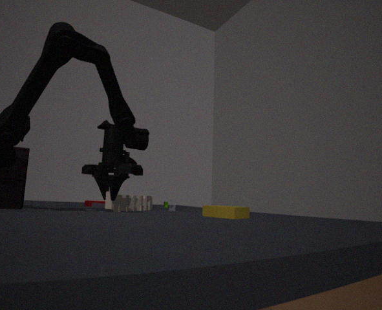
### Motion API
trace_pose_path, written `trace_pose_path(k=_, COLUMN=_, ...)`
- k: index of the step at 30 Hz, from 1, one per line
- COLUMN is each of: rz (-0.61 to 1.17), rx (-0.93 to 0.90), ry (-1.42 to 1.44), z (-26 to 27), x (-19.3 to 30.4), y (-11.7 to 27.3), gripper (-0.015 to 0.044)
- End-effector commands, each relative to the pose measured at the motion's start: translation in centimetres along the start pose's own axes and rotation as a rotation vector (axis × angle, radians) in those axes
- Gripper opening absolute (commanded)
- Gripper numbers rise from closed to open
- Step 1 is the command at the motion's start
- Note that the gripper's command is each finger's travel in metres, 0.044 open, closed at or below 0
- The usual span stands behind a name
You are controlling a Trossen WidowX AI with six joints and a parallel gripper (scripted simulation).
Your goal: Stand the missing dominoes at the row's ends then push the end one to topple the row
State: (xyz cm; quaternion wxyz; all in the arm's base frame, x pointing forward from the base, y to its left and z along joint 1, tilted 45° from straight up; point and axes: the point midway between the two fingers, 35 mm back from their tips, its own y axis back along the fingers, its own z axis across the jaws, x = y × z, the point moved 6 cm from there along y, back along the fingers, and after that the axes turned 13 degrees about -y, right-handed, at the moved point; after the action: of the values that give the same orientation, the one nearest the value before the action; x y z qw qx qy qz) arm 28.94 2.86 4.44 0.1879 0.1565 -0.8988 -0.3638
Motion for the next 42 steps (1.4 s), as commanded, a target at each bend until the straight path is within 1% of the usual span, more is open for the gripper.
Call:
trace_pose_path(k=1, rz=0.006, rx=0.006, ry=0.011, z=0.1, x=0.1, y=-0.4, gripper=0.0107)
trace_pose_path(k=7, rz=0.006, rx=0.006, ry=0.011, z=0.1, x=0.1, y=-0.4, gripper=0.0107)
trace_pose_path(k=19, rz=0.006, rx=0.006, ry=0.011, z=0.1, x=0.1, y=-0.4, gripper=0.0422)
trace_pose_path(k=20, rz=0.006, rx=0.006, ry=0.011, z=0.1, x=0.1, y=-0.4, gripper=0.044)
trace_pose_path(k=23, rz=0.006, rx=0.005, ry=0.011, z=0.1, x=0.0, y=-0.2, gripper=0.044)
trace_pose_path(k=24, rz=0.004, rx=0.003, ry=0.011, z=0.1, x=-0.2, y=0.6, gripper=0.044)
trace_pose_path(k=30, rz=-0.001, rx=-0.009, ry=0.006, z=0.2, x=-0.6, y=10.0, gripper=0.044)
trace_pose_path(k=33, rz=0.002, rx=-0.005, ry=0.004, z=0.2, x=-0.1, y=12.6, gripper=0.044)
trace_pose_path(k=42, rz=0.002, rx=-0.004, ry=0.004, z=0.2, x=0.0, y=12.8, gripper=0.044)
